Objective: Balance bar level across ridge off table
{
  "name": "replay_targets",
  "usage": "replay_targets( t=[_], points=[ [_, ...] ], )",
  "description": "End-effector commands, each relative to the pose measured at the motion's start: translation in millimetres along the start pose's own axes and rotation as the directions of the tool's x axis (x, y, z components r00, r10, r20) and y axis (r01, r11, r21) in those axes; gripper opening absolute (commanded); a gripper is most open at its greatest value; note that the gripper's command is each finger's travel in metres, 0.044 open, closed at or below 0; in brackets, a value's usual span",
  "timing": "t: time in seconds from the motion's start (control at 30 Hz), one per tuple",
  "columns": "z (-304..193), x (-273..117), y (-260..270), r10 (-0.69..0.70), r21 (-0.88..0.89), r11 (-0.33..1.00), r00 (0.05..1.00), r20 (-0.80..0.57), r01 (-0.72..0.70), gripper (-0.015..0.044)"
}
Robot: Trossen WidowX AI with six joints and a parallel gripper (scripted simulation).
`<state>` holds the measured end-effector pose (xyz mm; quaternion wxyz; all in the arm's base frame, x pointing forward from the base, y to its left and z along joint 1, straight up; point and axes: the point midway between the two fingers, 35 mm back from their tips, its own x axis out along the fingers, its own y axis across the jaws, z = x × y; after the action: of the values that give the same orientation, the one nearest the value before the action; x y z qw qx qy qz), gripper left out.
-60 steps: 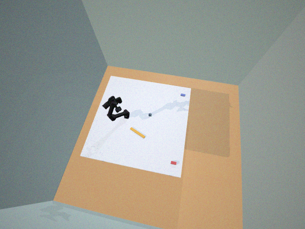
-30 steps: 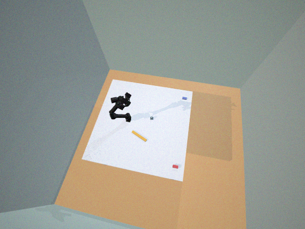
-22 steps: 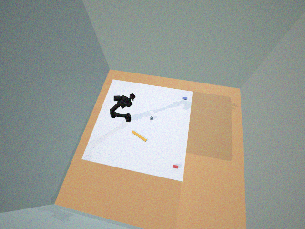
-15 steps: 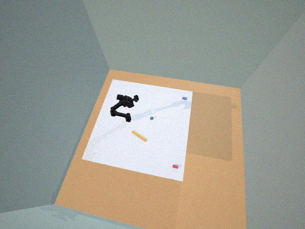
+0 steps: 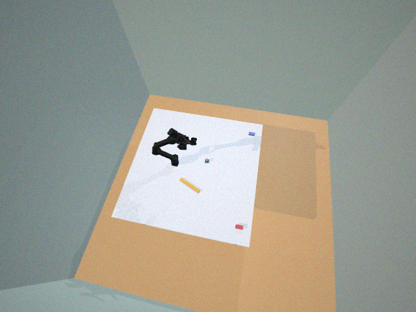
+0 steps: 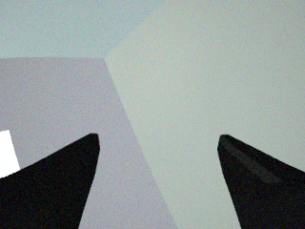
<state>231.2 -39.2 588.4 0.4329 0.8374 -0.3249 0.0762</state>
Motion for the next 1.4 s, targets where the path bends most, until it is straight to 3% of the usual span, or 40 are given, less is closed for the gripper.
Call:
replay_targets(
  t=[0.0, 0.3, 0.63, 1.0, 1.37],
  points=[
    [6.7, 8.6, -21.7, -0.045, -0.143, 0.989, 0.999, 0.019, 0.048, 0.0315],
    [42.5, 29.9, -75.7, -0.172, -0.553, 0.806, 0.977, 0.123, 0.211, 0.0315],
    [99.9, 43.1, -129.0, -0.311, -0.819, 0.416, 0.908, 0.281, 0.396, 0.0315],
    [173.1, 41.6, -169.0, -0.421, -0.868, -0.068, 0.775, 0.472, 0.492, 0.0315],
    [253.7, 20.1, -199.3, -0.513, -0.760, -0.479, 0.562, 0.649, 0.439, 0.0315]
  ],
)
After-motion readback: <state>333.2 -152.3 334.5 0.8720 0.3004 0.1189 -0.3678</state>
